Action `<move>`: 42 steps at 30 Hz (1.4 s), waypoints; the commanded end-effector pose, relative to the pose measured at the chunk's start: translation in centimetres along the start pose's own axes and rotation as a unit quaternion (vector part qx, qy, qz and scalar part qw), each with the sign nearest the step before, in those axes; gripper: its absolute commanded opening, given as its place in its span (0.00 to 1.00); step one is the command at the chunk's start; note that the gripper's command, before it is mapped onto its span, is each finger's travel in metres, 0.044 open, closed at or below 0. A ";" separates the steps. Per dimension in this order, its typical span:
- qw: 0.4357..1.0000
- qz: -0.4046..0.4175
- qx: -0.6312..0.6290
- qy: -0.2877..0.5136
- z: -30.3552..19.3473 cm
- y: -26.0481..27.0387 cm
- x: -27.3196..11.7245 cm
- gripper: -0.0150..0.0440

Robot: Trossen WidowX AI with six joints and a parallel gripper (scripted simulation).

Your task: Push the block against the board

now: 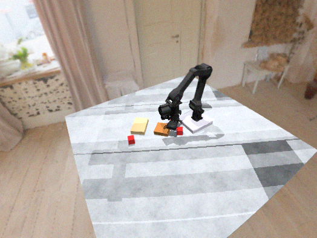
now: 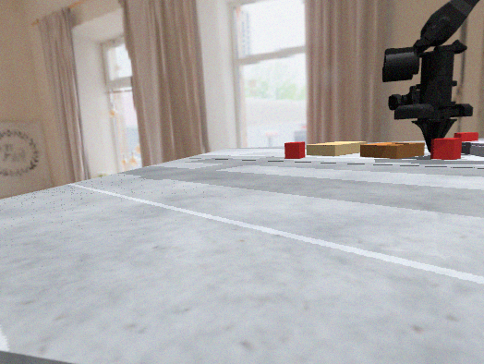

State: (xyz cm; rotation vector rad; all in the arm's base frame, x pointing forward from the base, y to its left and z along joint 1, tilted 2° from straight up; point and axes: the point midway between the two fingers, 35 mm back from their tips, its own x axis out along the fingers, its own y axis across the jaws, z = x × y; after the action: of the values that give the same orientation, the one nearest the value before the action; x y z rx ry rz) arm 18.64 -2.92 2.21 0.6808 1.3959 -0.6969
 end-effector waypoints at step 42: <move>1.000 -0.002 -0.001 0.001 5.5 0.5 0.0 0.25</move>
State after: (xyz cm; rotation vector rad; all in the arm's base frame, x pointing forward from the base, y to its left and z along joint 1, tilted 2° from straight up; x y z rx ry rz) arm 22.18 -6.42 2.68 0.6805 1.3931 -0.6952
